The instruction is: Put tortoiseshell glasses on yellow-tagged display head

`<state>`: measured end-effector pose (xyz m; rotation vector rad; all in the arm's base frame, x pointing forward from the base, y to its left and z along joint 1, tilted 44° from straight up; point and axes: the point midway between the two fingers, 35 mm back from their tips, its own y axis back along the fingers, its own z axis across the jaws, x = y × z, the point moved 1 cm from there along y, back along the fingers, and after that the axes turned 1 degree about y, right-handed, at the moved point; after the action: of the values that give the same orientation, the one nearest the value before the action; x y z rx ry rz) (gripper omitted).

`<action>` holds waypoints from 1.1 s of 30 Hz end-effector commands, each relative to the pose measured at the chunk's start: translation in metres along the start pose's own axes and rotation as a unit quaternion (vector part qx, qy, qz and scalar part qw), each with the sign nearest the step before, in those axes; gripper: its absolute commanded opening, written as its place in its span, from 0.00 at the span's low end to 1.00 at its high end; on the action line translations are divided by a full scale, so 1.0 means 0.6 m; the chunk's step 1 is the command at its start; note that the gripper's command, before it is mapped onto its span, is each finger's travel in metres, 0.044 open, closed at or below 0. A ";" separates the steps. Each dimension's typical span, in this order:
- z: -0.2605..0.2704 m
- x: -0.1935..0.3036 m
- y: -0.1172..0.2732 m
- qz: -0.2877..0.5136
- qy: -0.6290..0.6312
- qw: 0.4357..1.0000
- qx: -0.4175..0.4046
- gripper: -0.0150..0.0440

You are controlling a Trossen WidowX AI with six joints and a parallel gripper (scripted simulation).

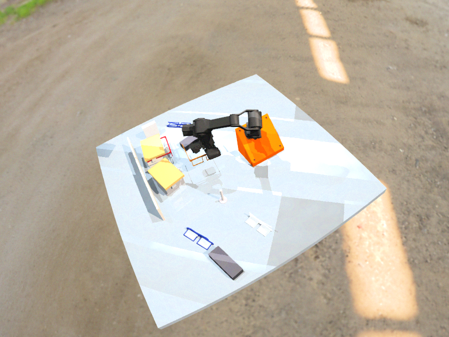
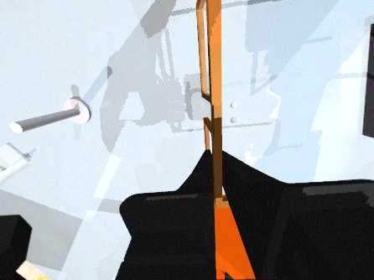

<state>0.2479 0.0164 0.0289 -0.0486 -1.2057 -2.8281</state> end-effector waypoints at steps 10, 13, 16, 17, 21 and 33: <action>-0.043 -0.017 0.007 0.000 0.181 0.984 0.005 0.25; -0.053 -0.020 0.008 0.000 0.225 0.974 0.006 0.25; -0.063 -0.023 0.009 0.001 0.268 0.963 0.006 0.25; -0.067 -0.024 0.010 0.001 0.283 0.959 0.006 0.25; -0.081 -0.028 0.011 0.001 0.340 0.940 0.007 0.25; -0.124 -0.036 0.014 0.003 0.503 0.864 0.007 0.25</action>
<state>0.2689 -0.0369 -0.0128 1.1510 -0.9372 -2.2680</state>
